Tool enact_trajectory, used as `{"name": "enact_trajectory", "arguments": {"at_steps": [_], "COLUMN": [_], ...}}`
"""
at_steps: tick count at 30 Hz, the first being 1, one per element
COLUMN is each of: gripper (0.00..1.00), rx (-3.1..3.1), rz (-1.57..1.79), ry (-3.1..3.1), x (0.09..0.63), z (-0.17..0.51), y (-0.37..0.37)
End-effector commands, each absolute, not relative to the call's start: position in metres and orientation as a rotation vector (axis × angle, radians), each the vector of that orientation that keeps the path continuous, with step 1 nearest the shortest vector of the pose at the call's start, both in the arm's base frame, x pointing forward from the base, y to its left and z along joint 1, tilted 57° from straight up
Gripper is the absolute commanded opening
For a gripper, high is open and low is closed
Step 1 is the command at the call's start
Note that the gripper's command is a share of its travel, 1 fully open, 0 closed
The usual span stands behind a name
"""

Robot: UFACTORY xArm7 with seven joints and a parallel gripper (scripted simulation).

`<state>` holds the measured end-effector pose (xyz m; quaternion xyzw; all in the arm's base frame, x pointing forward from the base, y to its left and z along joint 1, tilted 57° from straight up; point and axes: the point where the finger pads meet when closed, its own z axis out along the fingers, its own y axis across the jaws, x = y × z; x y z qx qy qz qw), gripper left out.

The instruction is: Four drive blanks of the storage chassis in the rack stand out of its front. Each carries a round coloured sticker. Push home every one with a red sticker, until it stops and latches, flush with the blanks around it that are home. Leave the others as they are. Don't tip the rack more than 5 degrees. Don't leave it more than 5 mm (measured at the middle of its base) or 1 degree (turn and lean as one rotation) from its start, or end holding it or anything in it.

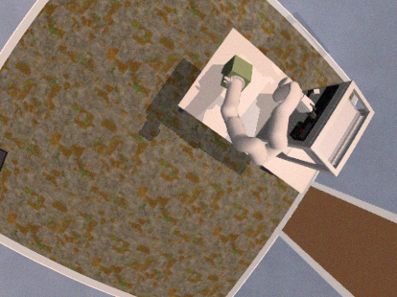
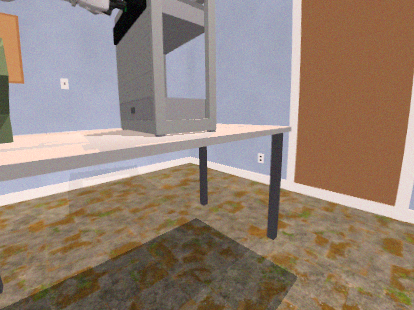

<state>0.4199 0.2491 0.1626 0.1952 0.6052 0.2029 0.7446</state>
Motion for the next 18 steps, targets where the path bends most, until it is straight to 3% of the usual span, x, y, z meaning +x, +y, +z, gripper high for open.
{"name": "enact_trajectory", "arguments": {"at_steps": [1,18], "gripper": [0.0,0.0], "rx": [0.428,0.428], "rz": [0.449,0.449], "ry": [1.324,1.324], "x": [0.4201,0.423], "z": [0.1635,0.1641], "y": [0.2511,0.2509]}}
